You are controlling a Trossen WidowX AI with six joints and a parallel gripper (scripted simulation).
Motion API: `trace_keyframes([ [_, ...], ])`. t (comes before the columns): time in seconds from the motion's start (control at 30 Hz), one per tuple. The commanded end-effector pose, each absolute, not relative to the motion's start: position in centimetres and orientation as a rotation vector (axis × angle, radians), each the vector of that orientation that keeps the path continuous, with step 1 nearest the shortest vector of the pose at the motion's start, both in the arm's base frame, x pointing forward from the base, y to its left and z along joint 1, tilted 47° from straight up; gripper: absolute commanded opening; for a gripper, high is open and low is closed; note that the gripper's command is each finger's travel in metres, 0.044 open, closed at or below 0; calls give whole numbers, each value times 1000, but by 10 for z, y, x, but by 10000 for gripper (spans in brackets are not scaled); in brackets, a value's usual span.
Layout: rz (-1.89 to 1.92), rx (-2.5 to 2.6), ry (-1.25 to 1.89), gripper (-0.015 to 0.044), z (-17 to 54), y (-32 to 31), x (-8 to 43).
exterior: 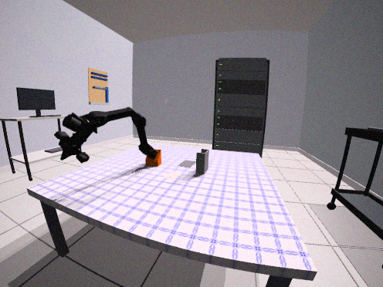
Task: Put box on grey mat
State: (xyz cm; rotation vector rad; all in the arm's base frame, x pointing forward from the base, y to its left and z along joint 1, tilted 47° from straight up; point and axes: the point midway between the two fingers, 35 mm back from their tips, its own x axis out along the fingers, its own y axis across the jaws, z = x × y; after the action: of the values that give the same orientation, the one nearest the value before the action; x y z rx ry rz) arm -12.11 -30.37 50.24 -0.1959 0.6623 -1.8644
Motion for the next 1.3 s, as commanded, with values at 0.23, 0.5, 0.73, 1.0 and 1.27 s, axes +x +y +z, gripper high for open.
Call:
trace_keyframes([
  [0.23, -1741, -180, 633, 0, 482, -335, -76],
  [0.5, -1656, -177, 616, 0, 470, -350, -41],
  [0.73, -1581, -174, 603, 0, 459, -360, -8],
  [1.0, -1495, -173, 591, 0, 446, -366, 32],
  [1.27, -1409, -172, 583, 0, 432, -368, 73],
])
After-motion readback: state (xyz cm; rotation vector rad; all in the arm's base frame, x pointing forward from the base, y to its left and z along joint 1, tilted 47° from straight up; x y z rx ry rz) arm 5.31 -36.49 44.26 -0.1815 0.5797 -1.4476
